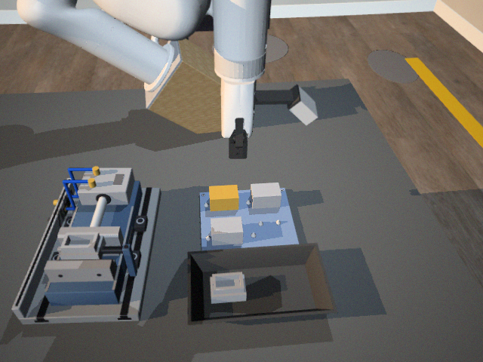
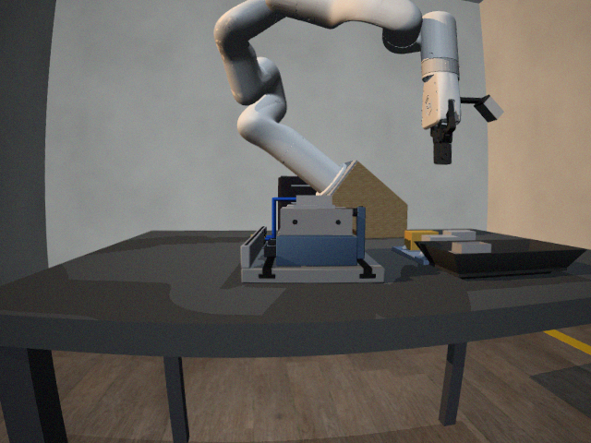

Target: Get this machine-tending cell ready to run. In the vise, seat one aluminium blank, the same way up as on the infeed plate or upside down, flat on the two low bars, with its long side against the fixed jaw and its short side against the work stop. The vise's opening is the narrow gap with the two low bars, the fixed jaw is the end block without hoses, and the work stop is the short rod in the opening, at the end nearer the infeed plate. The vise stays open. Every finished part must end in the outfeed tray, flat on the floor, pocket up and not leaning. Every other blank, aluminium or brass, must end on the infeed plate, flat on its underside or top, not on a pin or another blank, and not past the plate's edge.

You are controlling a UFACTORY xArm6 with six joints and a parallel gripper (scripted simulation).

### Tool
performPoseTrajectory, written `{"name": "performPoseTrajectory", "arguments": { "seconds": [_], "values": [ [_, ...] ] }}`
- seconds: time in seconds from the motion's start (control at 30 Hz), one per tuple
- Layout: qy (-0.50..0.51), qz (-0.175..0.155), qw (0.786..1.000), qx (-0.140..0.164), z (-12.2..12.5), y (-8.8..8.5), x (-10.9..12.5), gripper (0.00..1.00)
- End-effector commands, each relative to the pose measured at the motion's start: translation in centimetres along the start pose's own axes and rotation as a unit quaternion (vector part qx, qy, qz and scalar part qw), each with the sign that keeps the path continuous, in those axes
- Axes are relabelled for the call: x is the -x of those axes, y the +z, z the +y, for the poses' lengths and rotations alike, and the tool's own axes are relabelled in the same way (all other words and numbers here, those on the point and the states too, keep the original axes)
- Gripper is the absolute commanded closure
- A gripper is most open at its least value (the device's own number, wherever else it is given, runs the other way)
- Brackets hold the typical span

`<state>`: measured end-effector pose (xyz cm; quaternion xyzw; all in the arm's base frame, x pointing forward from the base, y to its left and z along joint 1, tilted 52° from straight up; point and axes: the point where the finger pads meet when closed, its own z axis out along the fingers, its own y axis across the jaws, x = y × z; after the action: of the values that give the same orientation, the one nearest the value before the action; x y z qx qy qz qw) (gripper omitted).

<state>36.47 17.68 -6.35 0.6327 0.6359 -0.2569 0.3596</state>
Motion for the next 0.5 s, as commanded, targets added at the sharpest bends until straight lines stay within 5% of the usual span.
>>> {"name": "performPoseTrajectory", "arguments": {
  "seconds": [0.0,0.2,0.23,0.47],
  "values": [
    [0.000,0.004,1.000,0.003,3.7,-0.6,-0.9,1.00],
    [-0.001,0.004,1.000,0.004,6.2,-0.8,-1.3,1.00],
    [-0.001,0.005,1.000,0.004,8.3,-0.8,-1.5,1.00],
    [-0.001,0.004,1.000,0.004,12.7,-0.7,-1.6,1.00]
  ]
}}
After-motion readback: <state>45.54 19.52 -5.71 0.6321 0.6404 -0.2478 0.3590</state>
